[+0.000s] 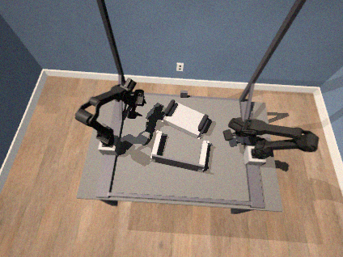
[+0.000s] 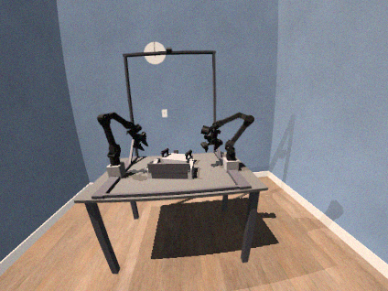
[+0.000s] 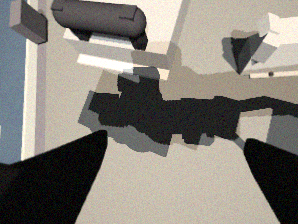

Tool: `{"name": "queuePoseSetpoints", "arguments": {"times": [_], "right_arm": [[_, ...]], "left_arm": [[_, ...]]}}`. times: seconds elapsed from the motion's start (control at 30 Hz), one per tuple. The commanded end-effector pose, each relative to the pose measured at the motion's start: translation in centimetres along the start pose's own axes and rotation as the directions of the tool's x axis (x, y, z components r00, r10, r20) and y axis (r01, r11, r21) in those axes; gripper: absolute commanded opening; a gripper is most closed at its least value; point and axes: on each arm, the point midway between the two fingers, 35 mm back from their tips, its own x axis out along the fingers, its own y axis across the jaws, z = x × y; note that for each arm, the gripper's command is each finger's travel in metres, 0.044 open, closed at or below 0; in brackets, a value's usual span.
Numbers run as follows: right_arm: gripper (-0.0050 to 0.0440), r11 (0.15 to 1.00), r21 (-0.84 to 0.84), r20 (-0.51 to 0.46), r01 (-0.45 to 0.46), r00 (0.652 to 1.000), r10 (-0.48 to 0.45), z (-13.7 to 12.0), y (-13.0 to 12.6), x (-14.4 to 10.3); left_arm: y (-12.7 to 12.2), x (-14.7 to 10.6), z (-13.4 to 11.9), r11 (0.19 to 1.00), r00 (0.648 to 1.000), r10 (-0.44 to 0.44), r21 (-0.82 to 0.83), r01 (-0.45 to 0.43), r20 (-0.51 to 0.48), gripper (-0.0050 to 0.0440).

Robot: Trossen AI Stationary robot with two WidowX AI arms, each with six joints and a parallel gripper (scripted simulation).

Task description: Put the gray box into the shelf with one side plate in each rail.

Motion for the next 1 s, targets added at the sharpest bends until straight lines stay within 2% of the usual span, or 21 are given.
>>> {"name": "queuePoseSetpoints", "arguments": {"times": [0.0,0.1,0.23,0.33,0.4,0.53,0.73,0.9,0.97], "right_arm": [[0.0344,1.0,0.01,0.038,-0.015,0.999,0.015,1.3,0.9,-0.1],[0.0272,1.0,-0.013,0.104,-0.02,0.994,0.022,2.7,1.5,0.0],[0.0266,0.997,-0.067,0.193,-0.036,0.98,0.049,5.4,3.3,0.6],[0.0266,0.991,-0.122,0.211,-0.057,0.974,0.082,6.8,5.0,1.1],[0.0266,0.991,-0.122,0.211,-0.057,0.974,0.082,6.8,5.0,1.1],[0.0266,0.971,-0.23,0.198,-0.063,0.974,0.11,8.0,6.8,2.0],[0.0266,0.896,-0.443,0.135,-0.011,0.988,0.079,9.1,8.2,4.1],[0.0266,0.795,-0.607,0.077,0.021,0.997,0.033,9.6,8.9,5.7],[0.0266,0.795,-0.607,0.077,0.021,0.997,0.033,9.6,8.9,5.7]], "left_arm": [[0.9,-0.5,1.1,0.999,0.999,0.036,0.039,-0.037,0.01,0.0344],[2.3,-0.3,1.9,0.992,0.997,0.077,0.103,-0.076,-0.011,0.0272],[5.2,0.4,4.5,0.956,0.986,0.162,0.254,-0.148,-0.032,0.0266],[7.4,0.9,6.9,0.907,0.974,0.224,0.372,-0.198,-0.027,0.0266],[7.4,0.9,6.9,0.907,0.974,0.224,0.372,-0.198,-0.027,0.0266],[10.0,1.6,9.7,0.821,0.956,0.291,0.52,-0.235,-0.027,0.0266],[12.5,2.9,12.3,0.695,0.941,0.334,0.688,-0.209,-0.052,0.0266],[13.2,3.5,12.9,0.641,0.938,0.337,0.749,-0.166,-0.08,0.0266],[13.2,3.5,12.9,0.641,0.938,0.337,0.749,-0.166,-0.08,0.0266]]}}
